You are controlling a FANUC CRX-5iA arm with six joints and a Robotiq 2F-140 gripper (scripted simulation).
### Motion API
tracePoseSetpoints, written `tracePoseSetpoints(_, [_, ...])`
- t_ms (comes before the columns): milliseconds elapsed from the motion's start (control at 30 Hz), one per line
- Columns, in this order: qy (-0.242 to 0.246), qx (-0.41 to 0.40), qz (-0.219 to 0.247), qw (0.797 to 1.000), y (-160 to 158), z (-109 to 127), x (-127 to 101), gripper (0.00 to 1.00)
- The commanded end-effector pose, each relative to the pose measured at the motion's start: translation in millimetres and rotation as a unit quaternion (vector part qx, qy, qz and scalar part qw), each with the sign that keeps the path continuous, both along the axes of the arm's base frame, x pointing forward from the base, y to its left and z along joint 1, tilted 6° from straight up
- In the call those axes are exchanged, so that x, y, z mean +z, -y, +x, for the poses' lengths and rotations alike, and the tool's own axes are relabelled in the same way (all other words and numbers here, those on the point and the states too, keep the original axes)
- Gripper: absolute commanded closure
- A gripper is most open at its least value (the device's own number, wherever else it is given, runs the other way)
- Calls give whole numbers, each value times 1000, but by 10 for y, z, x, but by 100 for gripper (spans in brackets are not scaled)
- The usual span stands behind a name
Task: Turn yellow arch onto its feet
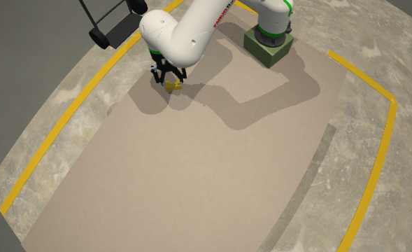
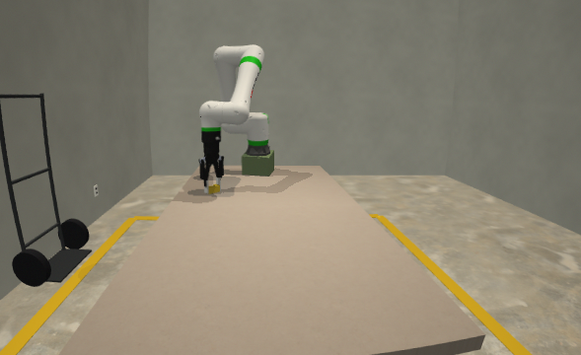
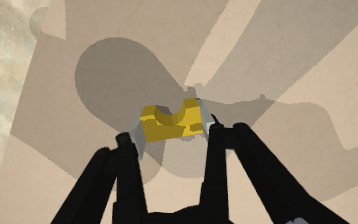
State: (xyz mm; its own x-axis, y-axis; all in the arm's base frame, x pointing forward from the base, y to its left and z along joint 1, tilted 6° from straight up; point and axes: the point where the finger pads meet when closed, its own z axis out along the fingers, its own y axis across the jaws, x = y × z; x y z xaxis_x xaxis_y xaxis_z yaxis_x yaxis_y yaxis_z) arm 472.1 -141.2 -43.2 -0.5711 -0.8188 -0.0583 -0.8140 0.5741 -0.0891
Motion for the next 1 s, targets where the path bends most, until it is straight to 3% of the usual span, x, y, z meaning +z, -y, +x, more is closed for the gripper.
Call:
tracePoseSetpoints(0, [0, 0, 0, 1000, 1, 1, 0, 59])
tracePoseSetpoints(200, [0, 0, 0, 1000, 0, -2, 37, 59])
tracePoseSetpoints(600, [0, 0, 0, 1000, -1, -43, 418, 59])
tracePoseSetpoints(967, [0, 0, 0, 1000, -1, -45, 437, 59])
